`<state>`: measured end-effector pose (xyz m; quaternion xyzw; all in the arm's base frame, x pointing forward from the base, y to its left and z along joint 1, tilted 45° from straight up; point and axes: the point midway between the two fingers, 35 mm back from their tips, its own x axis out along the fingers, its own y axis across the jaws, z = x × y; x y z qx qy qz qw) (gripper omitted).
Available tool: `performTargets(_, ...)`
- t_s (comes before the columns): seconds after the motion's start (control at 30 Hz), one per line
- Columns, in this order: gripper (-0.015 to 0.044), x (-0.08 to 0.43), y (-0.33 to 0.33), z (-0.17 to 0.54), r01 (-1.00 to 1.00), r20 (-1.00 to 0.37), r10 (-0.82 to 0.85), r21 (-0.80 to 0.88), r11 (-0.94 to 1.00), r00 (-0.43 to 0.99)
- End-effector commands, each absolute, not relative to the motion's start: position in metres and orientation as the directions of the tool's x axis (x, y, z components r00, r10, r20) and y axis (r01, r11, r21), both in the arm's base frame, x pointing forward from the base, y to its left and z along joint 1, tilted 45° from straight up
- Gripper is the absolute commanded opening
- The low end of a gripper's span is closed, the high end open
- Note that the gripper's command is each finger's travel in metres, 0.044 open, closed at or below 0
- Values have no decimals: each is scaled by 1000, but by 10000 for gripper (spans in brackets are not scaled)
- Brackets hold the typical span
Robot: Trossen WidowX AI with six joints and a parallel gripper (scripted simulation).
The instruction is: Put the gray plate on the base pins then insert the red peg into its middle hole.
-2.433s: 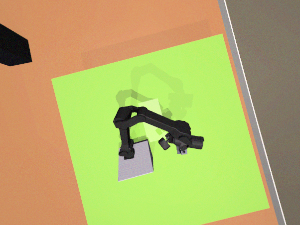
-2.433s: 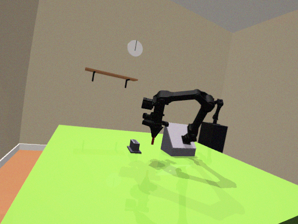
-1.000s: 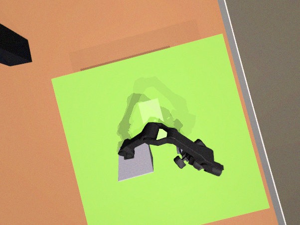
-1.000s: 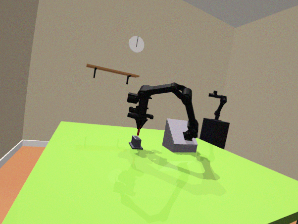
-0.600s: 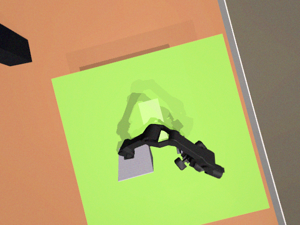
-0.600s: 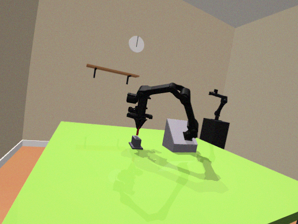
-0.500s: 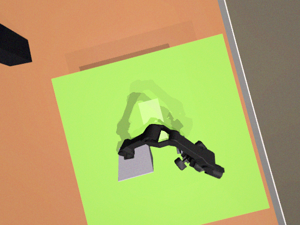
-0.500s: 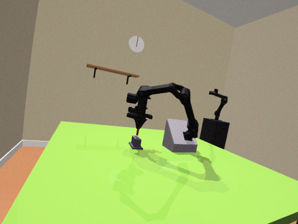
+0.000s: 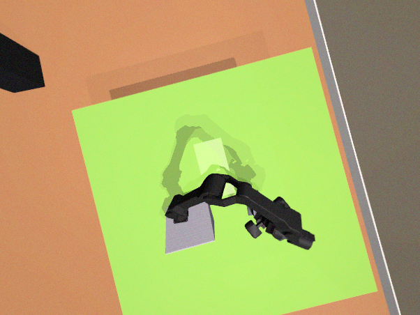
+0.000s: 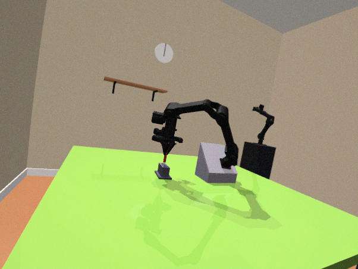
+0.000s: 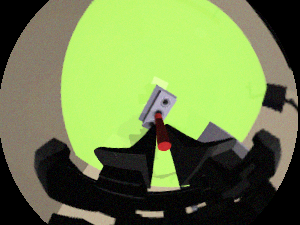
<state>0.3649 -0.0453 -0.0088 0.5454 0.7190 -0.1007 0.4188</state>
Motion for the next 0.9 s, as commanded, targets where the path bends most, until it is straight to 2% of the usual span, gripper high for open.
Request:
performTargets(0.0, 0, 364, -45, -9, 869, -712, 700, 308, 387, -59)
performTargets(0.87, 0, 360, -46, -9, 869, -712, 700, 312, 385, -54)
